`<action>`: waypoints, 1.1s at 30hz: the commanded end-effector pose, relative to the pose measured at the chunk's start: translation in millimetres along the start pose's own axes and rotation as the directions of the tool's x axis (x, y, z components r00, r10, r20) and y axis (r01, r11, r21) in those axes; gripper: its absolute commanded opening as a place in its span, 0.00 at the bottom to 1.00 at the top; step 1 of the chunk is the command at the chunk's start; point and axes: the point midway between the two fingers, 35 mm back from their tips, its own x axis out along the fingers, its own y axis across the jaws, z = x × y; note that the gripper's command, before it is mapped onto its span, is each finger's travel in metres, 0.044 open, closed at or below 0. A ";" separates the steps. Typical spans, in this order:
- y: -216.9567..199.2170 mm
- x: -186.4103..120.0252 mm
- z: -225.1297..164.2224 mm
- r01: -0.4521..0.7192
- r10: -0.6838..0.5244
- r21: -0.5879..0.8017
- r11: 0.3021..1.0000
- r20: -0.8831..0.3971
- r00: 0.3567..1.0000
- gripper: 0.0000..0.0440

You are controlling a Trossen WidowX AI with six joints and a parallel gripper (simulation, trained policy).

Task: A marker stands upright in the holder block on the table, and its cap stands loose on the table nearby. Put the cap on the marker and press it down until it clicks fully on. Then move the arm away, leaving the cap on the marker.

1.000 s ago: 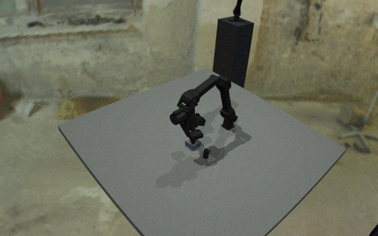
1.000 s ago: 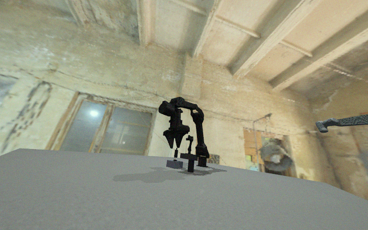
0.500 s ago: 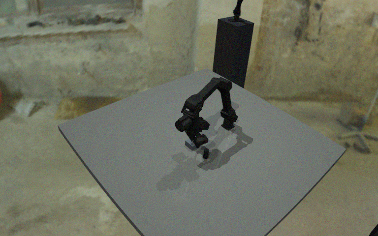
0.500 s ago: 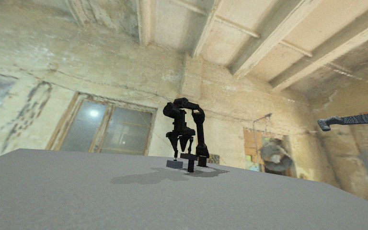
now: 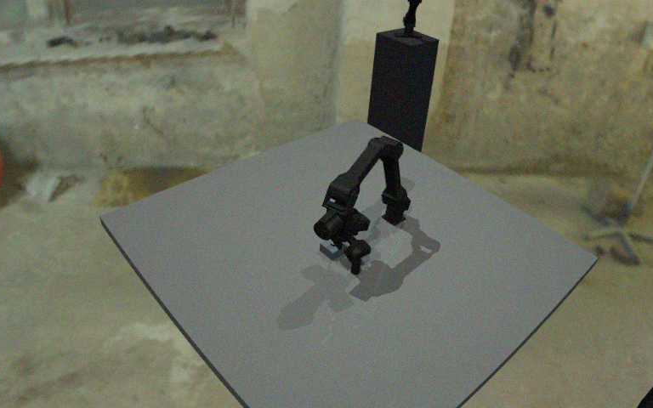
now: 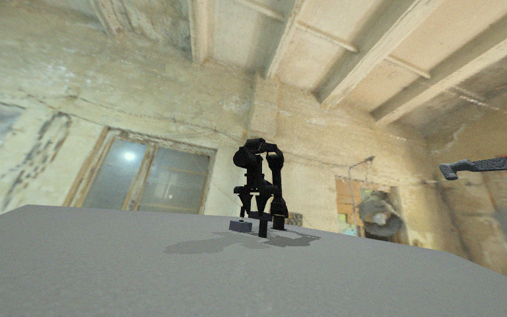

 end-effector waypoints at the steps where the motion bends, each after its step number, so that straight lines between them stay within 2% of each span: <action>1: -4.7 7.6 6.4 -0.017 0.017 -0.037 0.999 0.015 1.000 0.67; 16: -17.6 42.5 22.6 -0.055 0.065 -0.170 0.984 0.052 0.996 0.63; 20: -18.7 47.9 24.8 -0.066 0.077 -0.204 0.977 0.044 0.996 0.59; 23: -19.5 49.5 25.5 -0.073 0.082 -0.223 0.972 0.031 0.996 0.51; 29: -20.7 41.7 27.0 -0.080 0.082 -0.250 0.965 -0.002 0.997 0.17; 33: -20.1 29.5 24.3 -0.075 0.069 -0.251 0.965 -0.034 0.997 0.11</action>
